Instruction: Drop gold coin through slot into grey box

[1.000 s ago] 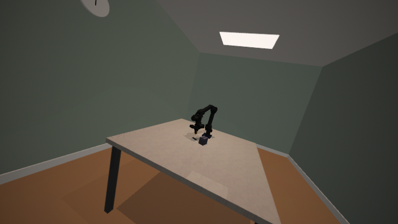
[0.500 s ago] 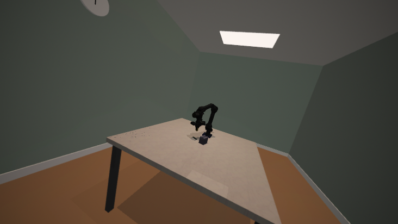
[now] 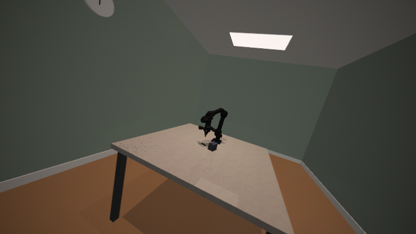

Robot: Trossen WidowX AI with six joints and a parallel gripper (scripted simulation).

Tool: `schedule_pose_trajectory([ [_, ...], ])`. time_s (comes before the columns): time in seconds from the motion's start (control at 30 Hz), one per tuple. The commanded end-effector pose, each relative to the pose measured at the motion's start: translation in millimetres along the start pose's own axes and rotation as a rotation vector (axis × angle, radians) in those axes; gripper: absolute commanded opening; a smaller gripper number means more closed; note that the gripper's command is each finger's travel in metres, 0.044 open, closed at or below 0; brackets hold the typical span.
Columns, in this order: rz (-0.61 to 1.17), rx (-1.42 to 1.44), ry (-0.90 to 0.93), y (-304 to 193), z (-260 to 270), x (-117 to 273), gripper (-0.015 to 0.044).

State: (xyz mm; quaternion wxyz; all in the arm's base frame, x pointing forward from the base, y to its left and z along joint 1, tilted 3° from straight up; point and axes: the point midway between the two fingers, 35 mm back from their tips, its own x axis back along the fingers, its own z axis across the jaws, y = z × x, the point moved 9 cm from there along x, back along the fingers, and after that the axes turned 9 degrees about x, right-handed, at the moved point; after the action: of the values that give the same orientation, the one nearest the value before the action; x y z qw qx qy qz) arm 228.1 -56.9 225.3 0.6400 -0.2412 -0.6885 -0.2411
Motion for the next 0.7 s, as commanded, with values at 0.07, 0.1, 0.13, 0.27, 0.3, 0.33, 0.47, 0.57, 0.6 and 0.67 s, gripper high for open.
schedule_pose_trajectory([
  [0.07,0.004,-0.198,-0.004,-0.1,-1.7,1.1,0.0],
  [0.1,0.004,-0.232,-0.004,-0.1,-1.9,1.1,0.0],
  [0.13,0.004,-0.267,-0.004,-0.1,-2.1,1.2,0.0],
  [0.27,0.004,-0.407,-0.005,-0.1,-2.9,1.3,0.0],
  [0.3,0.003,-0.441,-0.005,-0.1,-3.1,1.3,0.0],
  [0.33,0.003,-0.476,-0.005,-0.1,-3.3,1.4,0.0],
  [0.47,0.003,-0.616,-0.005,-0.1,-4.2,1.5,0.0],
  [0.57,0.003,-0.72,-0.006,-0.1,-4.8,1.6,0.0],
  [0.6,0.003,-0.755,-0.006,-0.1,-5.0,1.7,0.0],
  [0.67,0.002,-0.801,-0.006,-0.1,-5.3,1.7,0.0],
])
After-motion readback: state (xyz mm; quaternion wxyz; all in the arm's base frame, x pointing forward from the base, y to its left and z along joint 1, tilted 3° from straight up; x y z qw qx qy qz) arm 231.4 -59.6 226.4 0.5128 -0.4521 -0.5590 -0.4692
